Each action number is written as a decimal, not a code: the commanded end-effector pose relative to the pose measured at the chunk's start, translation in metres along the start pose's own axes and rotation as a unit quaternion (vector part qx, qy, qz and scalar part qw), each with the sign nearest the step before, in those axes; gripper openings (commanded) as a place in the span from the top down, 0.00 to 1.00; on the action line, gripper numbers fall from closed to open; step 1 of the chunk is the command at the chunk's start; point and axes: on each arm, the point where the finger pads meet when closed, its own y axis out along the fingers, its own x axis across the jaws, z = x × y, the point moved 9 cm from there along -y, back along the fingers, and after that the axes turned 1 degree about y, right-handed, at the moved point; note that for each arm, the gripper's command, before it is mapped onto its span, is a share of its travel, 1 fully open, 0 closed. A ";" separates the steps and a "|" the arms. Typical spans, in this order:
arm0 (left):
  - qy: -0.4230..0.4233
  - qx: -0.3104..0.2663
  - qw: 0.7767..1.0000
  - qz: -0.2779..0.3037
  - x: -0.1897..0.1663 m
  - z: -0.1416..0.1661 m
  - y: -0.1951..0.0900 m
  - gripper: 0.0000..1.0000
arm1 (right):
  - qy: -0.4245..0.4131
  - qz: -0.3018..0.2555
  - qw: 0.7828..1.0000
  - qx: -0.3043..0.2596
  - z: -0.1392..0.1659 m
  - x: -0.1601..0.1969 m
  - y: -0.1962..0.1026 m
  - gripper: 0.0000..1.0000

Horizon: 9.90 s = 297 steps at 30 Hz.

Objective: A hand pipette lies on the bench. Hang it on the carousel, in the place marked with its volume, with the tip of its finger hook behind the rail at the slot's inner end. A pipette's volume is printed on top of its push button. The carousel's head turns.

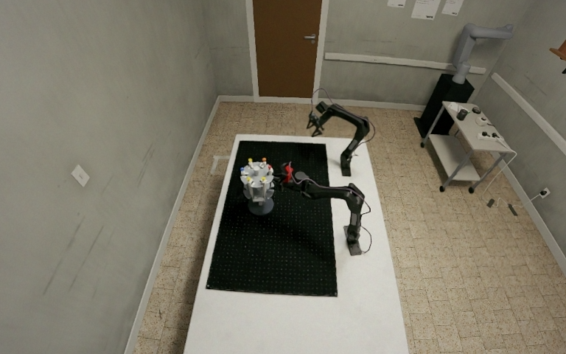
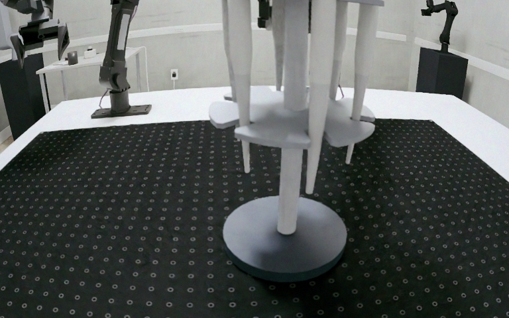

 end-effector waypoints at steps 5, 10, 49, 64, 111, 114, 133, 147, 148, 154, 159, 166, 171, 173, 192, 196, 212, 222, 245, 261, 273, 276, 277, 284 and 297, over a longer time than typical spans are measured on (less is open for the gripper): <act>-0.011 -0.054 0.998 0.000 0.000 -0.038 -0.003 0.88 | -0.006 0.004 1.000 -0.012 -0.005 -0.004 -0.004 0.00; -0.011 -0.054 0.998 0.000 0.000 -0.038 -0.003 0.88 | -0.006 0.004 1.000 -0.012 -0.005 -0.004 -0.004 0.00; -0.004 -0.027 0.995 -0.100 -0.013 -0.040 0.000 0.88 | -0.006 0.004 1.000 -0.012 -0.005 -0.004 -0.004 0.00; -0.004 -0.027 0.995 -0.100 -0.013 -0.040 0.000 0.88 | -0.006 0.004 1.000 -0.012 -0.005 -0.004 -0.004 0.00; -0.011 -0.026 0.981 -0.192 -0.028 -0.043 0.003 0.88 | -0.006 0.004 1.000 -0.012 -0.005 -0.004 -0.004 0.00; -0.011 -0.026 0.981 -0.192 -0.028 -0.043 0.003 0.88 | -0.006 0.004 1.000 -0.012 -0.005 -0.004 -0.004 0.00; 0.002 0.004 0.962 -0.273 -0.054 -0.023 0.017 0.88 | -0.006 0.004 1.000 -0.012 -0.005 -0.004 -0.004 0.00; -0.015 -0.022 0.960 -0.280 -0.045 -0.043 0.010 0.88 | -0.006 0.004 1.000 -0.012 -0.005 -0.004 -0.004 0.00; -0.015 -0.022 0.960 -0.280 -0.045 -0.043 0.010 0.88 | -0.006 0.004 1.000 -0.012 -0.005 -0.004 -0.004 0.00; -0.015 -0.022 0.960 -0.280 -0.045 -0.043 0.010 0.88 | -0.006 0.004 1.000 -0.012 -0.005 -0.004 -0.004 0.00; -0.015 -0.022 0.960 -0.280 -0.045 -0.043 0.010 0.88 | -0.006 0.004 1.000 -0.012 -0.005 -0.004 -0.004 0.00; -0.015 -0.022 0.960 -0.280 -0.045 -0.043 0.010 0.88 | -0.006 0.004 1.000 -0.012 -0.005 -0.004 -0.004 0.00; 0.001 0.005 0.939 -0.343 -0.065 -0.023 0.024 0.88 | -0.006 0.004 1.000 -0.012 -0.005 -0.004 -0.004 0.00; 0.001 0.005 0.933 -0.361 -0.067 -0.023 0.026 0.88 | -0.006 0.004 1.000 -0.012 -0.005 -0.004 -0.004 0.00; -0.020 -0.018 0.930 -0.368 -0.057 -0.043 0.020 0.88 | -0.006 0.004 1.000 -0.012 -0.005 -0.004 -0.004 0.00; -0.020 -0.018 0.930 -0.368 -0.057 -0.043 0.020 0.88 | -0.006 0.004 1.000 -0.012 -0.005 -0.004 -0.004 0.00; -0.020 -0.018 0.930 -0.368 -0.057 -0.043 0.020 0.88 | -0.006 0.004 1.000 -0.012 -0.005 -0.004 -0.004 0.00; -0.020 -0.018 0.930 -0.368 -0.057 -0.043 0.020 0.88 | -0.006 0.004 1.000 -0.012 -0.005 -0.004 -0.004 0.00; -0.025 -0.016 0.890 -0.454 -0.066 -0.043 0.033 0.88 | -0.006 0.004 1.000 -0.012 -0.005 -0.004 -0.004 0.00; -0.025 -0.016 0.890 -0.454 -0.066 -0.043 0.033 0.88 | -0.006 0.004 1.000 -0.012 -0.005 -0.004 -0.004 0.00; -0.025 -0.016 0.890 -0.454 -0.066 -0.043 0.033 0.88 | -0.006 0.004 1.000 -0.012 -0.005 -0.004 -0.004 0.00; -0.025 -0.016 0.890 -0.454 -0.066 -0.043 0.033 0.88 | -0.006 0.004 1.000 -0.012 -0.005 -0.004 -0.004 0.00; -0.025 -0.016 0.890 -0.454 -0.066 -0.043 0.033 0.88 | -0.006 0.004 1.000 -0.012 -0.005 -0.004 -0.004 0.00; -0.025 -0.016 0.890 -0.454 -0.066 -0.043 0.033 0.88 | -0.006 0.004 1.000 -0.012 -0.005 -0.004 -0.004 0.00; -0.048 -0.028 0.891 -0.450 -0.074 -0.042 0.030 0.88 | -0.006 0.004 1.000 -0.012 -0.005 -0.004 -0.004 0.00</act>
